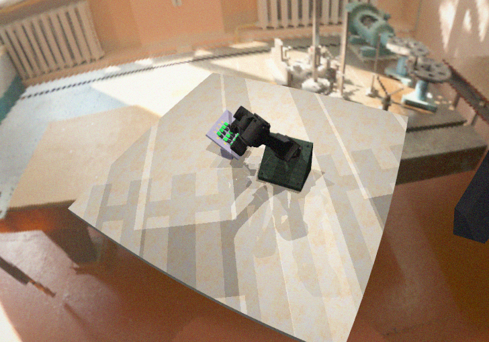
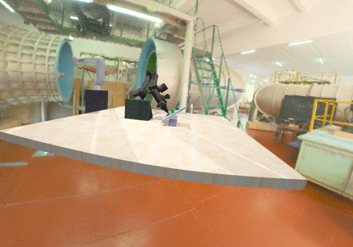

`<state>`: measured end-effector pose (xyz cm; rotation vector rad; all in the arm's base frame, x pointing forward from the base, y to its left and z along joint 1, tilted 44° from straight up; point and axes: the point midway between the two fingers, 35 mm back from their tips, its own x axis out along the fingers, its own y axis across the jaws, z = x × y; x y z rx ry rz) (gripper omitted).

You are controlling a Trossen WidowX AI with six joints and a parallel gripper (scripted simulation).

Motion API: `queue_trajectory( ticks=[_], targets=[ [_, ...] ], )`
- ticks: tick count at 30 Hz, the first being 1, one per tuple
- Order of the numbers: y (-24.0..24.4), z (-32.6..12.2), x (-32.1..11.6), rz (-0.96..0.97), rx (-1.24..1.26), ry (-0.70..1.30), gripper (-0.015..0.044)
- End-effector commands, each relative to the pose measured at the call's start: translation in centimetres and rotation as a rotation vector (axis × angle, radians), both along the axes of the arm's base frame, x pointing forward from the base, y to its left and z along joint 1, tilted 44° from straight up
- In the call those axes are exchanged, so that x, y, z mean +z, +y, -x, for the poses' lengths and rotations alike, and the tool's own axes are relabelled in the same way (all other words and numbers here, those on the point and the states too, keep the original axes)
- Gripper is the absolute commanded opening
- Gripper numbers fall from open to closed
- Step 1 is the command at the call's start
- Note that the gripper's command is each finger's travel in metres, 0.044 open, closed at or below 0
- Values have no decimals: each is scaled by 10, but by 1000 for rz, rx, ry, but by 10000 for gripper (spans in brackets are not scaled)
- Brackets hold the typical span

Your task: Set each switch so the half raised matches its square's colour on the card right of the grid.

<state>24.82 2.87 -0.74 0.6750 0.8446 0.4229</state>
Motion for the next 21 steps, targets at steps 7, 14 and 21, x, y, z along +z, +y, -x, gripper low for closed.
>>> queue_trajectory(
  ticks=[7, 14, 21],
  targets=[
    [0, 0, -1, -1, -5, 6, 0],
    [1, 0, -2, -1, -5, 6, 0],
    [1, -1, -2, -1, -5, 6, 0]
  ],
)
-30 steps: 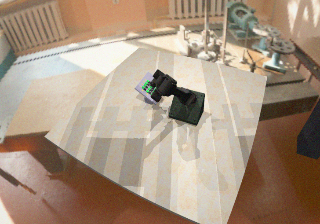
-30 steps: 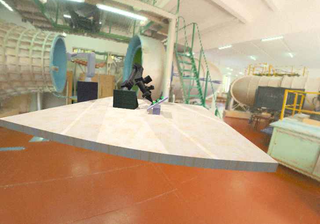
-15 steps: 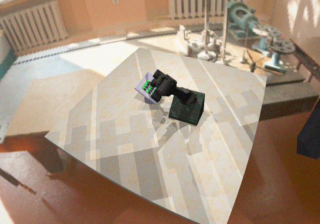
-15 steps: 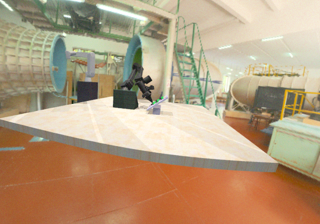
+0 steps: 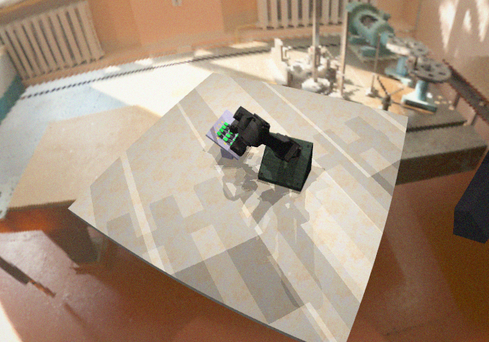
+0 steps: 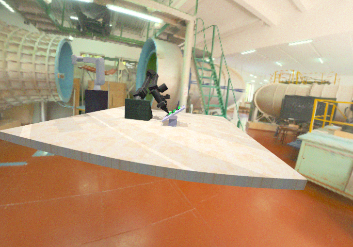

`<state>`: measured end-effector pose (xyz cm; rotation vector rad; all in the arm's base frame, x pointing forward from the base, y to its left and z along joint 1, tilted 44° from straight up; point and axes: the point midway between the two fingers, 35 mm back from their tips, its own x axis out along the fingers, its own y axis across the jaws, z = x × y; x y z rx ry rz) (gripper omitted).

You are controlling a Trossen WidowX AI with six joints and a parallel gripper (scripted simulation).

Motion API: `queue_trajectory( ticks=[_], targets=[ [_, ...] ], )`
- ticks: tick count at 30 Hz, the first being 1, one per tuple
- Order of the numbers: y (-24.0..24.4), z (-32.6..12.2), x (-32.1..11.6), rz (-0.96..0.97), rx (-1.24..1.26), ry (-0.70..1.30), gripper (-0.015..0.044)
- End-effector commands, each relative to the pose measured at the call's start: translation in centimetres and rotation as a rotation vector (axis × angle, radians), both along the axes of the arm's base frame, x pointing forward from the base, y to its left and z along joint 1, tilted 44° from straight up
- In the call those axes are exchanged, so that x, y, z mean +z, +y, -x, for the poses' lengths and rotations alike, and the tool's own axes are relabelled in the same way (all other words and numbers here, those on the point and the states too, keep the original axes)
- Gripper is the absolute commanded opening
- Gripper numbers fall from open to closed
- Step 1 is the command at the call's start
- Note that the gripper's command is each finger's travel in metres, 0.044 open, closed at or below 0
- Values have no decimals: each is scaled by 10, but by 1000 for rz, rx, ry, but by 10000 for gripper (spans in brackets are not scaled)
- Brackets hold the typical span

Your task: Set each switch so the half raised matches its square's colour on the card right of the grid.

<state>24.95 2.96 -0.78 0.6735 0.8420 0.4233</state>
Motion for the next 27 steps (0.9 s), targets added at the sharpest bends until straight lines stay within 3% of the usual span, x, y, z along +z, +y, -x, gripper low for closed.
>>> queue_trajectory(
  ticks=[1, 27],
  targets=[
    [0, 0, -2, -2, -5, 9, 0],
    [2, -2, -4, -2, -5, 9, 0]
  ],
)
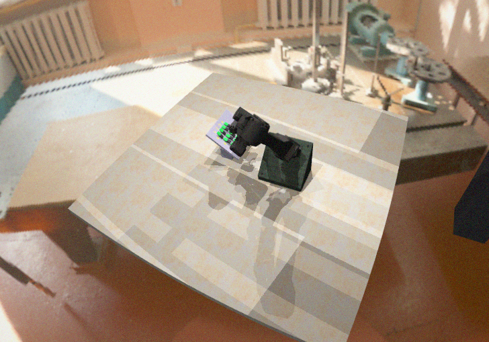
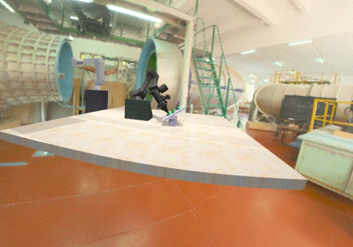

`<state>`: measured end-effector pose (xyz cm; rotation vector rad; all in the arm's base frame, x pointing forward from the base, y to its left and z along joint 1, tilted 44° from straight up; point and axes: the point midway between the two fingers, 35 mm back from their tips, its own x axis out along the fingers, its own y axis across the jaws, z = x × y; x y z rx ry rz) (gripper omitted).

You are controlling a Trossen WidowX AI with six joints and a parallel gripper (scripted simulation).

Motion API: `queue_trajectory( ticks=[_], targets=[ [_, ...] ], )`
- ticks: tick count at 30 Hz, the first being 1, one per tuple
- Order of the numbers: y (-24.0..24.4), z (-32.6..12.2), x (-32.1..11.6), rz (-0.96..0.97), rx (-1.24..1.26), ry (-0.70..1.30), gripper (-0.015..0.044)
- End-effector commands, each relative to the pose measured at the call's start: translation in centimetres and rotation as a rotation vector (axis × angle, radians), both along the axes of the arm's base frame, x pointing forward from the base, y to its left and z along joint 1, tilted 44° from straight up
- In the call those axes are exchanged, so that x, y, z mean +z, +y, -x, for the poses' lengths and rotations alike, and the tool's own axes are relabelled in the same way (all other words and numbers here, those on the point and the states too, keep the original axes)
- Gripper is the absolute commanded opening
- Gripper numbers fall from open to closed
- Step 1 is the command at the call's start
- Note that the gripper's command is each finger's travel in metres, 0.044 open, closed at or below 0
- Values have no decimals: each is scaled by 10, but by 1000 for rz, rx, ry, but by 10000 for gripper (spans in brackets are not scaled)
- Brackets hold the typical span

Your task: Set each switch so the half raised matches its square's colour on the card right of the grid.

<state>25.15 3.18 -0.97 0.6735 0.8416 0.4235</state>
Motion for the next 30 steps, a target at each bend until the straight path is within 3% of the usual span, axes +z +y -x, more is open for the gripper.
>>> queue_trajectory(
  ticks=[1, 15, 25, 30],
  targets=[
    [0, 0, -2, -2, -5, 9, 0],
    [-40, 37, 35, 4, 13, 31, 0],
    [-41, 37, 34, 4, 13, 31, 0],
    [-68, 24, 19, 8, 13, 31, 0]
  ],
)
